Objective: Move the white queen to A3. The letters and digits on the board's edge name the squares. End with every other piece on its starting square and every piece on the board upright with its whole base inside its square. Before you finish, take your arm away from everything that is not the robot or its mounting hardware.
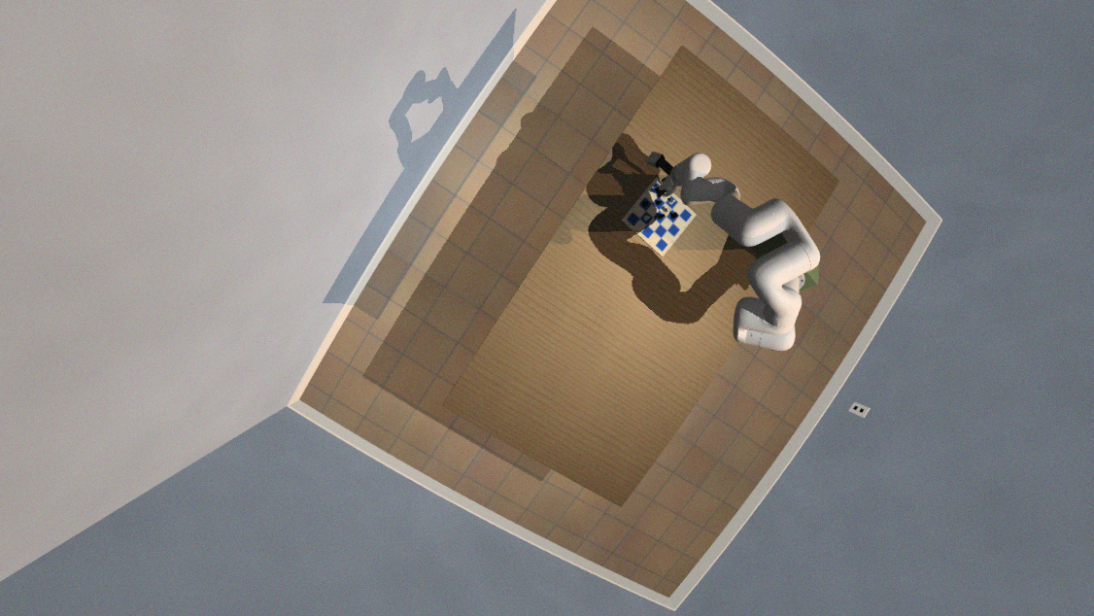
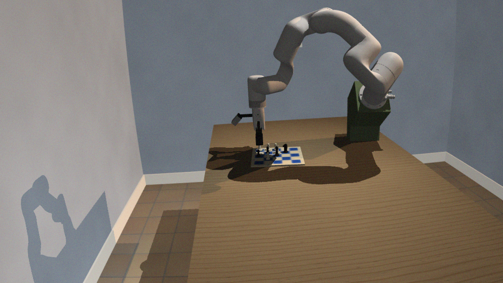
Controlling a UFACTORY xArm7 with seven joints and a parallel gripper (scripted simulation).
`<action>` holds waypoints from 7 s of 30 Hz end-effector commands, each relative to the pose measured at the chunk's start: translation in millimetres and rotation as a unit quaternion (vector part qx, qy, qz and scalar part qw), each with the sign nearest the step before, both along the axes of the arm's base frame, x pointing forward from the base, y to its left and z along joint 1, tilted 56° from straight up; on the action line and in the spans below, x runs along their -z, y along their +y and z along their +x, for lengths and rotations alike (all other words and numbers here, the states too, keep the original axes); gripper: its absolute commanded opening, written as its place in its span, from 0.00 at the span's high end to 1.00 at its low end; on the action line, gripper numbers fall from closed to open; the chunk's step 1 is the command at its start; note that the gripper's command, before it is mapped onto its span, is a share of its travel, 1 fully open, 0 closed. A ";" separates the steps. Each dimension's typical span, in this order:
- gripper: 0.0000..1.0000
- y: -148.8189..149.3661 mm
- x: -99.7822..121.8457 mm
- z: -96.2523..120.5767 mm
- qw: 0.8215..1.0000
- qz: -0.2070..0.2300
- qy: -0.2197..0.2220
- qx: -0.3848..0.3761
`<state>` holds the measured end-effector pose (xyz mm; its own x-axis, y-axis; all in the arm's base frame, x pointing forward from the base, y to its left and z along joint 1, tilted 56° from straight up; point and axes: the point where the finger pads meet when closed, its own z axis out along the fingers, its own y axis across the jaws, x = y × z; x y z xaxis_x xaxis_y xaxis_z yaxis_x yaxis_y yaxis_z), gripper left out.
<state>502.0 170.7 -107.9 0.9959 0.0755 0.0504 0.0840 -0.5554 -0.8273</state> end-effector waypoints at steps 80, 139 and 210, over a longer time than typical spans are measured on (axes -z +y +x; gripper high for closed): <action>1.00 8.3 6.9 1.4 1.000 -0.001 -0.001 0.002; 1.00 7.6 -174.6 -80.0 1.000 -0.002 0.011 0.010; 1.00 87.0 -120.9 -83.1 1.000 -0.002 0.011 0.010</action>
